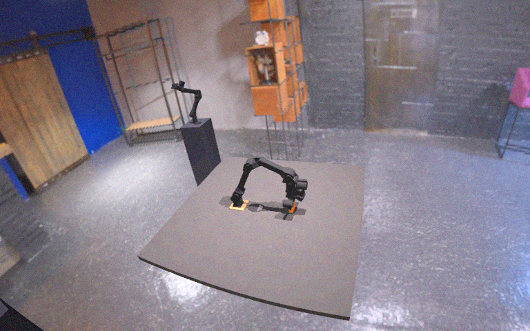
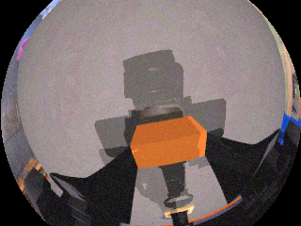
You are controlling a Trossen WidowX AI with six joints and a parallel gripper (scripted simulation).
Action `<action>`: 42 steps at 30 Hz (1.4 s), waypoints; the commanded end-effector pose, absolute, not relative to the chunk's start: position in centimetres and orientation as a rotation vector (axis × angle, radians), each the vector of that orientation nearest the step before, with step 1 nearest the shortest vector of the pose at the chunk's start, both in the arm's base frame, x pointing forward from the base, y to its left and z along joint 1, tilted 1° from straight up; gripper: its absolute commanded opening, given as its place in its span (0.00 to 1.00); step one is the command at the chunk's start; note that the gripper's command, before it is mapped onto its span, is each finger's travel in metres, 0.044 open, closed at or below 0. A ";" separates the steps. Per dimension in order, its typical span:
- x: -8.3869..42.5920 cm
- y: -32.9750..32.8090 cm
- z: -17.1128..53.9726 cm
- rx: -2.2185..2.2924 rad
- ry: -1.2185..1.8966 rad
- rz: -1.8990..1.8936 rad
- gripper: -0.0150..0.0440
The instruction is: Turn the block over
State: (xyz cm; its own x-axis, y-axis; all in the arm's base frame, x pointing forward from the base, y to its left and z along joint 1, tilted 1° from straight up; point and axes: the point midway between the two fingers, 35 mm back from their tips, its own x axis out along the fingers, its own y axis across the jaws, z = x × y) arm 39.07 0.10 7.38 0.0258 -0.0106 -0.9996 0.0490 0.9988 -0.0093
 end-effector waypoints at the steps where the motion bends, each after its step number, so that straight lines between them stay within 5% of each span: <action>1: 39.2 0.2 9.0 0.033 1.529 -0.043 0.25; 42: 39.0 0.2 7.5 0.018 0.990 -0.047 0.25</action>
